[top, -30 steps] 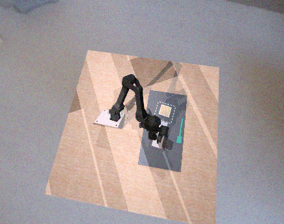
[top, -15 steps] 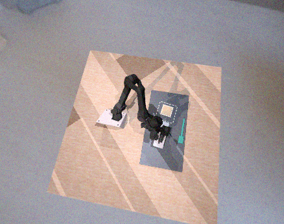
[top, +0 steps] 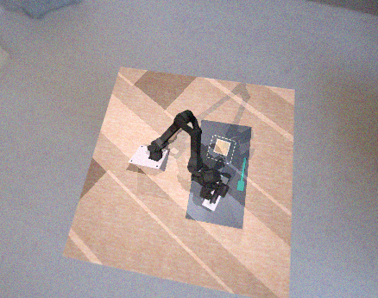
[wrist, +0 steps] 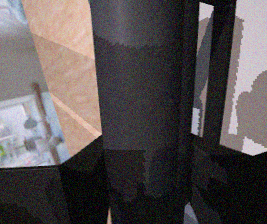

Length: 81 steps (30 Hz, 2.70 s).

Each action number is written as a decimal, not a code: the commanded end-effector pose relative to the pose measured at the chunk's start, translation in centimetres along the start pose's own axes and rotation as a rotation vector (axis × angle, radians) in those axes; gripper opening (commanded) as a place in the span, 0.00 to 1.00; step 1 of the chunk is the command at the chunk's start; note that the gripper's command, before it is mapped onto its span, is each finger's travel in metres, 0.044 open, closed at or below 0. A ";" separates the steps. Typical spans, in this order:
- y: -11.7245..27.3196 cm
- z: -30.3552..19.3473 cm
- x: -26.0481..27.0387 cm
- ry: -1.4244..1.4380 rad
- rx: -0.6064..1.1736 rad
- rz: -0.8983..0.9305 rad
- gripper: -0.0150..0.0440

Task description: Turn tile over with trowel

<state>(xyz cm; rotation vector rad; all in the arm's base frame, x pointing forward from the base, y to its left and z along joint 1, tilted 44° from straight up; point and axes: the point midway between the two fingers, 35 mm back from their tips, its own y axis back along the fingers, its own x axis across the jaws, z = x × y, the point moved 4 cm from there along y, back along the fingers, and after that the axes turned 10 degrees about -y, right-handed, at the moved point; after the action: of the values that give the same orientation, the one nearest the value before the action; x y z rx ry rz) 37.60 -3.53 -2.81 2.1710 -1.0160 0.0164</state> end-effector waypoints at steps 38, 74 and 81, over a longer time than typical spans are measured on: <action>-5.6 8.3 0.8 -0.126 -0.153 0.053 0.25; -5.9 8.4 -0.5 -0.127 -0.152 0.052 0.76; -1.8 7.8 -0.7 -0.125 -0.151 0.049 0.76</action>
<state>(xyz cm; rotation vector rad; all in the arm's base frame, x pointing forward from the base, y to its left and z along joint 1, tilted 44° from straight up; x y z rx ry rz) 37.47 -6.51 -11.48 2.0264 -1.1032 -0.1769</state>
